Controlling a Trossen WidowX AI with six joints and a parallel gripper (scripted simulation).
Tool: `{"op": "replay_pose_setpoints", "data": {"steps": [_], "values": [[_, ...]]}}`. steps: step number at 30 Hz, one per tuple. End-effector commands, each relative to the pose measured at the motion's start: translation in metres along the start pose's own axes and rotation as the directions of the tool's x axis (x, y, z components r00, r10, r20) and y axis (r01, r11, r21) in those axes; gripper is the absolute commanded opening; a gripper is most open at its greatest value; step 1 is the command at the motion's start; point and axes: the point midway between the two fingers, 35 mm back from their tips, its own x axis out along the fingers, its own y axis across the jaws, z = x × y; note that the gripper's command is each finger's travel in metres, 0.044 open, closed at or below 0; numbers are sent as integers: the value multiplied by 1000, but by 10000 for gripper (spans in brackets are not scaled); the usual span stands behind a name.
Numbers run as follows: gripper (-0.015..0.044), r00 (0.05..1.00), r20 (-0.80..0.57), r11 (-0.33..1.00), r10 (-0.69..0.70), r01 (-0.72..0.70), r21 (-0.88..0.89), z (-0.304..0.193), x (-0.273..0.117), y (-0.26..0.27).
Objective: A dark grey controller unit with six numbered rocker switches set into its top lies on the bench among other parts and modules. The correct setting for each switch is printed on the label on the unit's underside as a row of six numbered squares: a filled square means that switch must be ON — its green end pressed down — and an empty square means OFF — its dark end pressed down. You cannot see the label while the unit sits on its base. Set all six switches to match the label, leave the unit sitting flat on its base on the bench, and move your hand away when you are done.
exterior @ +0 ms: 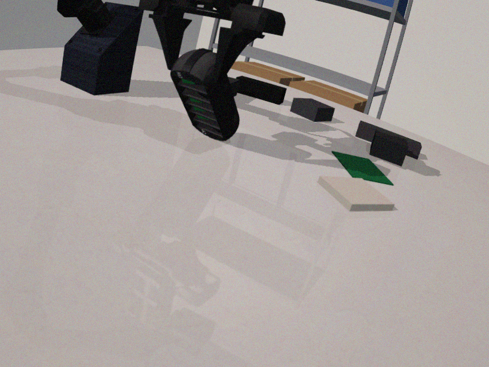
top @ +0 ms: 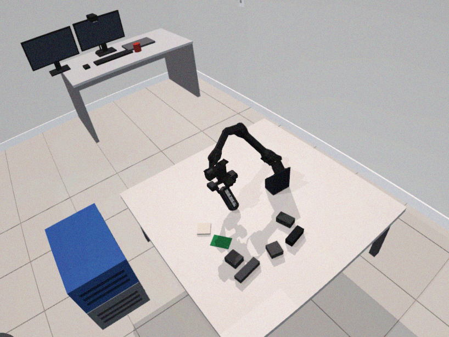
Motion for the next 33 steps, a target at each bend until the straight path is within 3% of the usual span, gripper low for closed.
{"op": "replay_pose_setpoints", "data": {"steps": [1, 33], "values": [[338, 1000, 6, 1000, 9, -9, -12, 1, 4, 3], [338, 1000, 4, 1000, 9, -9, -11, -16, 23, 3]]}}
